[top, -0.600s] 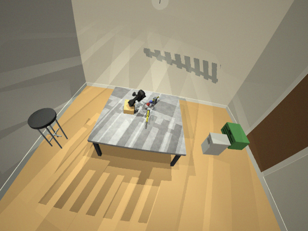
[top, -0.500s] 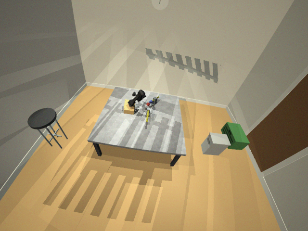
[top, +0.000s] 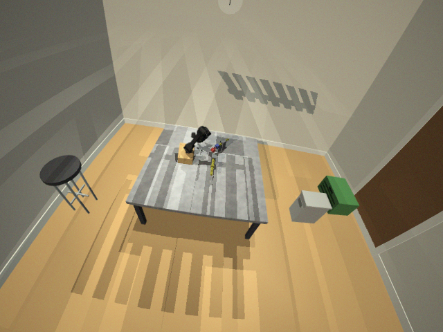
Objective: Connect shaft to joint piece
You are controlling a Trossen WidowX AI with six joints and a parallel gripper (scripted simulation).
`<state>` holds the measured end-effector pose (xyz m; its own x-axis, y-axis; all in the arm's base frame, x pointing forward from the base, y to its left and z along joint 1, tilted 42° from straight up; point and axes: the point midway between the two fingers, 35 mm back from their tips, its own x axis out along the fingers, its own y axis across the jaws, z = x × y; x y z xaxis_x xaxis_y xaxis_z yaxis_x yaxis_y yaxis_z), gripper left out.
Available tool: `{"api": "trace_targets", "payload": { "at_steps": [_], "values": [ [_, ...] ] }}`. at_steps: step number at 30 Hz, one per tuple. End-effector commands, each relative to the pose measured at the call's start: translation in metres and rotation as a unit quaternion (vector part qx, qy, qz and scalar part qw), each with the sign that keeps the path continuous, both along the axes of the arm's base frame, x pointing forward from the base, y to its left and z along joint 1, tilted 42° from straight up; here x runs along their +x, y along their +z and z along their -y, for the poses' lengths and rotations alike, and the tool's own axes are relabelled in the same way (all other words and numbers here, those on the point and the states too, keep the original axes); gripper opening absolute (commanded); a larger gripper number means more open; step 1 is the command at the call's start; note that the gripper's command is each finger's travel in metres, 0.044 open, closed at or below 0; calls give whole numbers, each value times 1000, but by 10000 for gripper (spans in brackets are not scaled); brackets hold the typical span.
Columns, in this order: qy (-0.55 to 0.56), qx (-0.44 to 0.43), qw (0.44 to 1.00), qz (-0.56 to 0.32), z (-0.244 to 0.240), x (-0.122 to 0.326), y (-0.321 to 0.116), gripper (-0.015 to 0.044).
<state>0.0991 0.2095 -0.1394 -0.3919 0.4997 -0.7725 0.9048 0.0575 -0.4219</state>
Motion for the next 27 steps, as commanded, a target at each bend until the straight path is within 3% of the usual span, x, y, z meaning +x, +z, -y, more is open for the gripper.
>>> {"api": "trace_targets", "payload": {
  "at_steps": [1,14,27],
  "values": [
    [53,-28,998,17,-6,2,-8,440],
    [221,-102,969,54,-19,1,-17,440],
    [398,-163,899,77,-33,-2,-8,440]
  ]
}}
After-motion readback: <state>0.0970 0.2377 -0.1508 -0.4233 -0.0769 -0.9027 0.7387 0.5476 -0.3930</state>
